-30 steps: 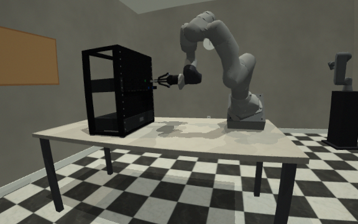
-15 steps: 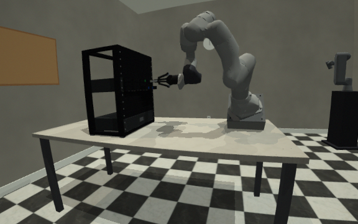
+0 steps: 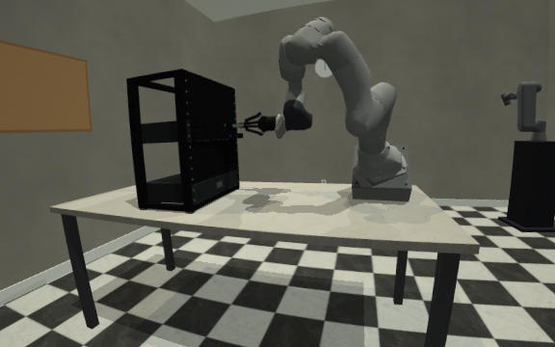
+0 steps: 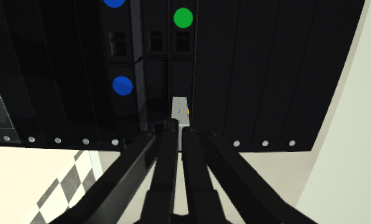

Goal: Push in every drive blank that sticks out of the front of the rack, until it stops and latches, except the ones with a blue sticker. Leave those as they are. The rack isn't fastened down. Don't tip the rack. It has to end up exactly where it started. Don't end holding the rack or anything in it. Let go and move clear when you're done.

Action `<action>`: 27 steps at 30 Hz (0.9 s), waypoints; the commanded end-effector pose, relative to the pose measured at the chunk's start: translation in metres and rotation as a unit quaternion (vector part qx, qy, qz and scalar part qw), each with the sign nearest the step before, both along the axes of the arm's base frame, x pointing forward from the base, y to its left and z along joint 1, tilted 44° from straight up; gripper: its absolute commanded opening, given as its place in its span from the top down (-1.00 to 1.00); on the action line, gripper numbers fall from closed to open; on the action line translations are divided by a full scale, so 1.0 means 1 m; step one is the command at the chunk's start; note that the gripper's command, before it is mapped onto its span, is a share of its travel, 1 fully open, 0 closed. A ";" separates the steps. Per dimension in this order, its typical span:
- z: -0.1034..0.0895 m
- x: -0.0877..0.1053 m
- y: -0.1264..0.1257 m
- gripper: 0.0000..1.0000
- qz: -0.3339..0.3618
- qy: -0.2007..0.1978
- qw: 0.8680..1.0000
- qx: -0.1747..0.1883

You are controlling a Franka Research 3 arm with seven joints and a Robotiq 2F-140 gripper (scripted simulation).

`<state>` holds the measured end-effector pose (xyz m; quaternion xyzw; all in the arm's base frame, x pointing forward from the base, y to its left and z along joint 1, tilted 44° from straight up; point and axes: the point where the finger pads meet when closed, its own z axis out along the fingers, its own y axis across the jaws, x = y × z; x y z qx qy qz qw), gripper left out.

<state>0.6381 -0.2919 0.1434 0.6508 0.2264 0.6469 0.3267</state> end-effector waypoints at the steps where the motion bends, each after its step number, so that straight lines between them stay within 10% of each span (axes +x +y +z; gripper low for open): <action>1: 0.012 0.007 0.002 1.00 0.003 -0.011 1.000 -0.001; 27: 0.015 0.009 0.002 1.00 0.003 -0.011 1.000 -0.001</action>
